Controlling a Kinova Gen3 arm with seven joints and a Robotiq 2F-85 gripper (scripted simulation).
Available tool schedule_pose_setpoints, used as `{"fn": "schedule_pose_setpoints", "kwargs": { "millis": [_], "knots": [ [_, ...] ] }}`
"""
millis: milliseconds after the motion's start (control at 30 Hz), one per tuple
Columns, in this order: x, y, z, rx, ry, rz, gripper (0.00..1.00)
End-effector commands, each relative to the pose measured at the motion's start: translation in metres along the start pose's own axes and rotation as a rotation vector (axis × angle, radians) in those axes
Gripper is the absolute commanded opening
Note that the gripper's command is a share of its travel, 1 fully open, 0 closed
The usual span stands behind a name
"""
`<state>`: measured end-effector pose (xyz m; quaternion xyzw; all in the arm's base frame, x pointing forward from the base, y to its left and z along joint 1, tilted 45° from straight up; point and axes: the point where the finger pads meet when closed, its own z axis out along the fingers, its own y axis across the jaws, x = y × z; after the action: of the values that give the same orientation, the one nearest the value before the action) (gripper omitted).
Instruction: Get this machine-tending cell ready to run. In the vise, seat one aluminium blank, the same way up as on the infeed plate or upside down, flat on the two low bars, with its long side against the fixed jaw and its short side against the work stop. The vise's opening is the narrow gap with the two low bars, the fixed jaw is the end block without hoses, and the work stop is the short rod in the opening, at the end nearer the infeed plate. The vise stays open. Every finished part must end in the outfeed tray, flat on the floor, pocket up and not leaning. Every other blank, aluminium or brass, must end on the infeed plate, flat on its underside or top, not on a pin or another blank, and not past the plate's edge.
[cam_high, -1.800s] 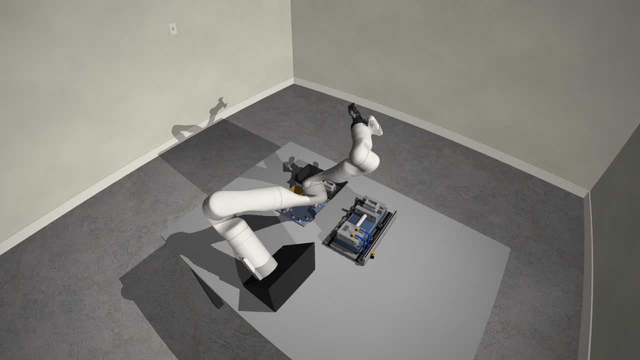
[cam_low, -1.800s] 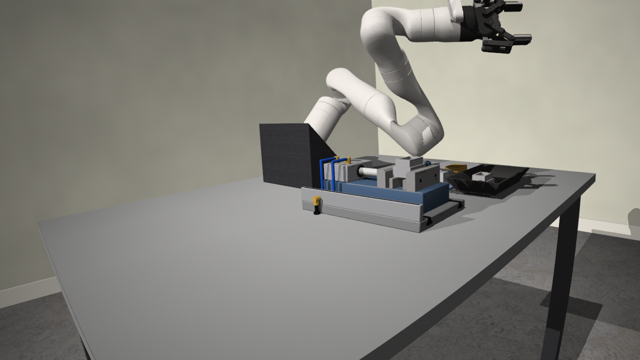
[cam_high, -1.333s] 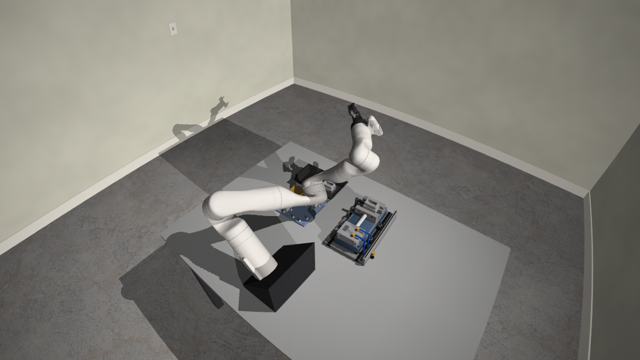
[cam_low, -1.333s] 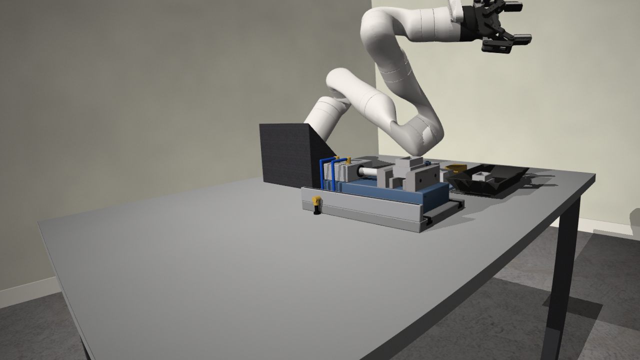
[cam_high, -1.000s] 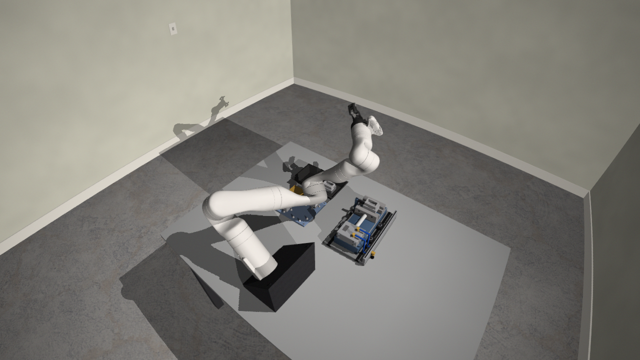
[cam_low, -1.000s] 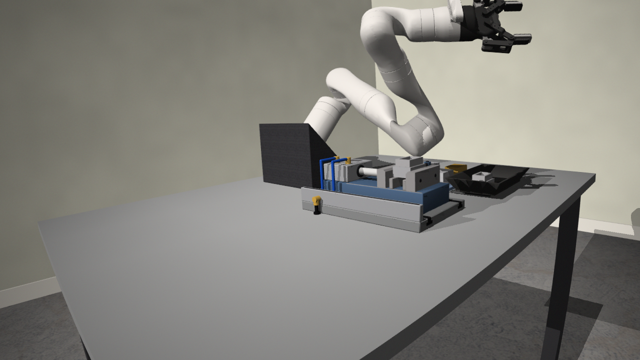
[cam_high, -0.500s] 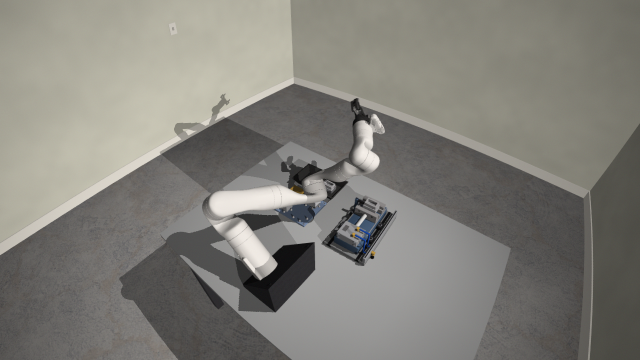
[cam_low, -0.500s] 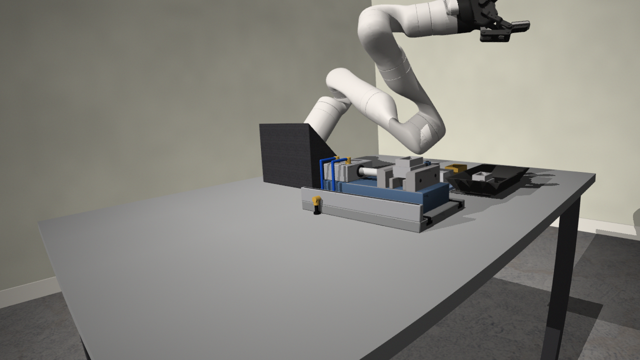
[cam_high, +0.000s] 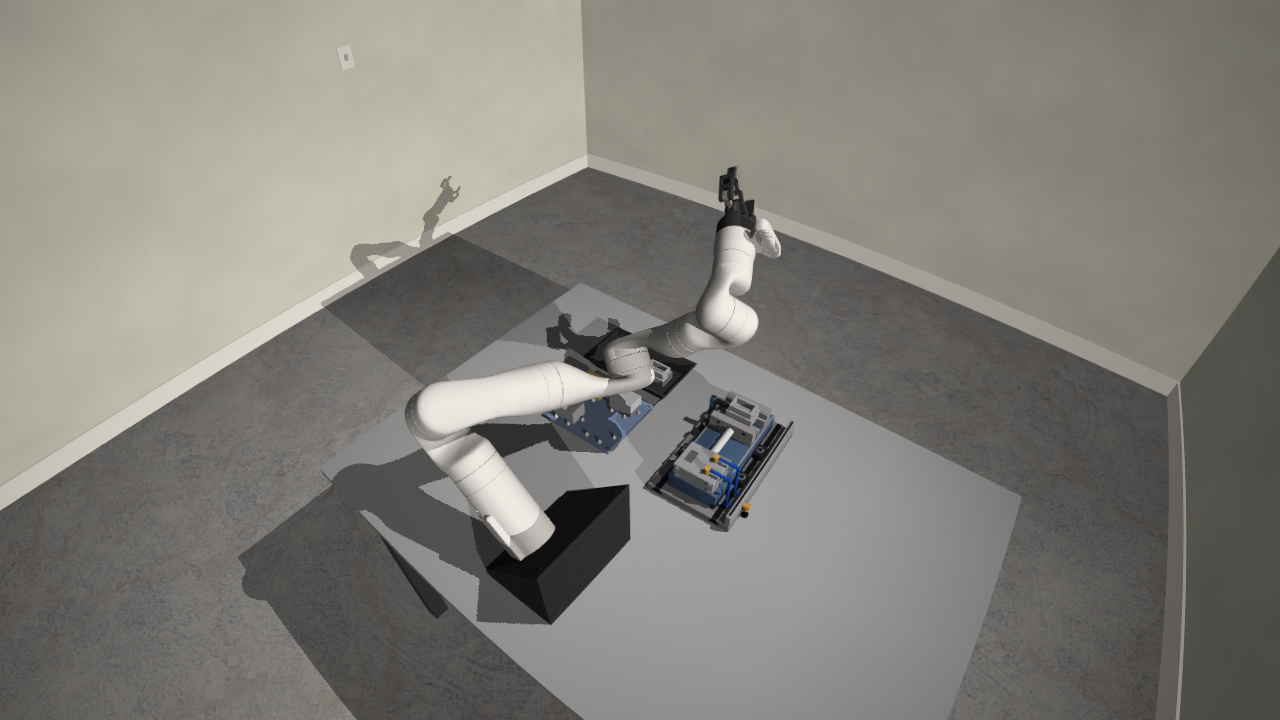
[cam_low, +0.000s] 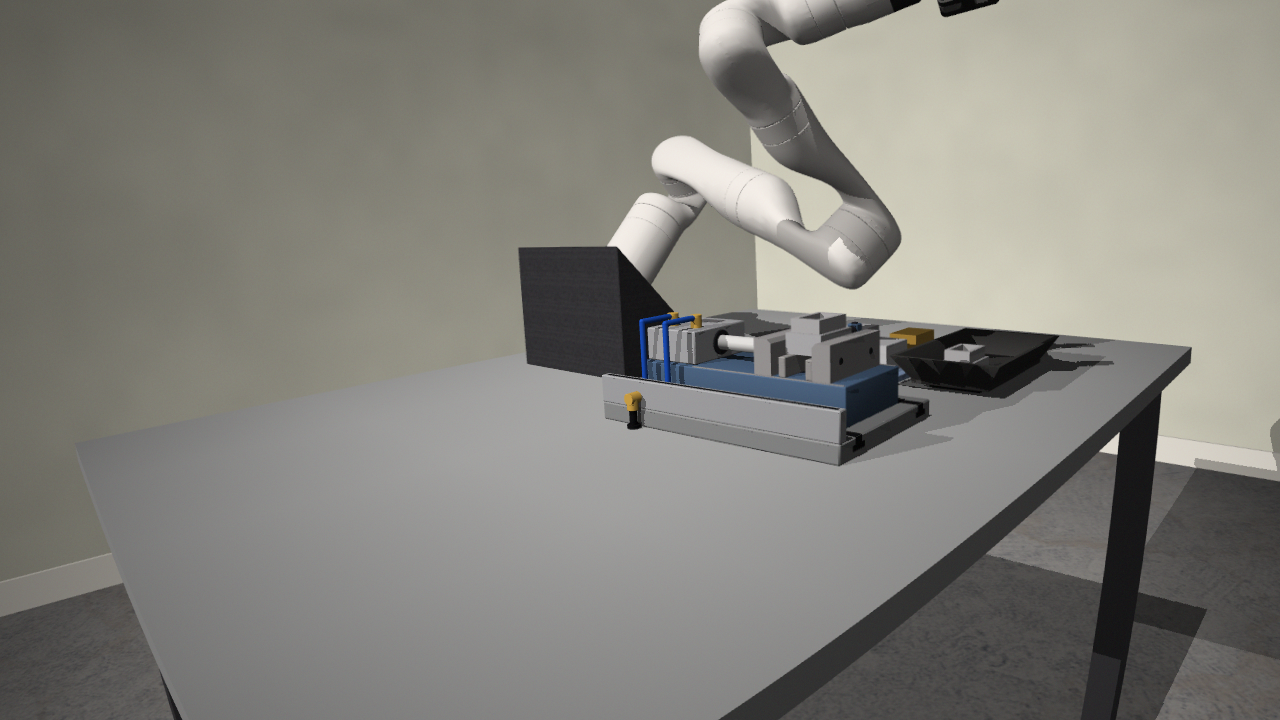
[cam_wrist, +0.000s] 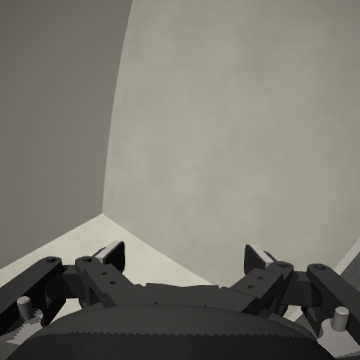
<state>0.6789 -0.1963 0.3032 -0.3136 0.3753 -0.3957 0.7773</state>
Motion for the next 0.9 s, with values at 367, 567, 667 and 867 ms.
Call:
{"fn": "schedule_pose_setpoints", "kwargs": {
  "millis": [367,567,667,867],
  "knots": [
    [0.120,-0.132,-0.059,0.359,0.349,0.189,1.00],
    [0.159,-0.169,-0.099,0.505,0.468,0.277,1.00],
    [0.185,-0.190,-0.133,0.615,0.549,0.344,1.00],
    [0.232,-0.220,-0.218,0.871,0.716,0.504,1.00]
  ]
}}
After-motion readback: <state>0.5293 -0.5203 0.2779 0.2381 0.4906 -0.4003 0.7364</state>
